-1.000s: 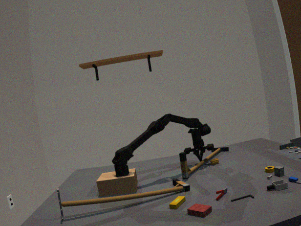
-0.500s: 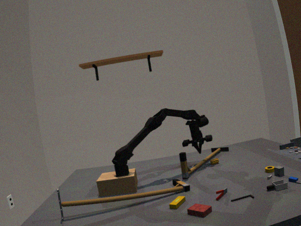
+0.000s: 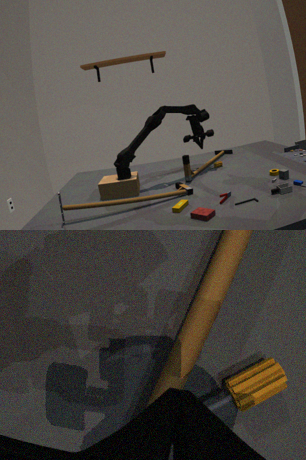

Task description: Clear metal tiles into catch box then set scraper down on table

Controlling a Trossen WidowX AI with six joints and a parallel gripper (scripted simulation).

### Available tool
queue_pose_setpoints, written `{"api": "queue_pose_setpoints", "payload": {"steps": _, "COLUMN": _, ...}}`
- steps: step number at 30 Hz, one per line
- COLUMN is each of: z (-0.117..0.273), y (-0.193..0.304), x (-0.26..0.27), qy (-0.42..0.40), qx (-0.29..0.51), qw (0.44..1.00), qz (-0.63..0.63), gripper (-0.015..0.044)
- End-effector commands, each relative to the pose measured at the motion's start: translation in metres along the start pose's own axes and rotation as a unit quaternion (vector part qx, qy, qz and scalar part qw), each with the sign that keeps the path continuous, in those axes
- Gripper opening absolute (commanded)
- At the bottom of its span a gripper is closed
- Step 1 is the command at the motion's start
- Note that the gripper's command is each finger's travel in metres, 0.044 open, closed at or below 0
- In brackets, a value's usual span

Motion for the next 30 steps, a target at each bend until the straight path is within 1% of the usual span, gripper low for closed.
{"api": "queue_pose_setpoints", "payload": {"steps": 1, "z": 0.004, "y": -0.001, "x": 0.004, "qy": -0.002, "qx": 0.001, "qw": 1.000, "qz": -0.028, "gripper": 0.0000}}
{"api": "queue_pose_setpoints", "payload": {"steps": 12, "z": 0.025, "y": -0.006, "x": 0.017, "qy": -0.001, "qx": -0.007, "qw": 0.989, "qz": -0.150, "gripper": 0.0000}}
{"api": "queue_pose_setpoints", "payload": {"steps": 23, "z": 0.046, "y": -0.010, "x": 0.031, "qy": -0.003, "qx": -0.014, "qw": 0.963, "qz": -0.270, "gripper": 0.0000}}
{"api": "queue_pose_setpoints", "payload": {"steps": 30, "z": 0.047, "y": -0.010, "x": 0.033, "qy": -0.004, "qx": -0.015, "qw": 0.958, "qz": -0.286, "gripper": 0.0000}}
Point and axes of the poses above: the point midway between the two fingers, 35 mm back from their tips, its own z axis back along the fingers, its own x axis across the jaws, y = z × x, the point moved 1 cm from there along z, back along the fingers, and after that the axes turned 5 degrees about -z, right-handed, at the moved point
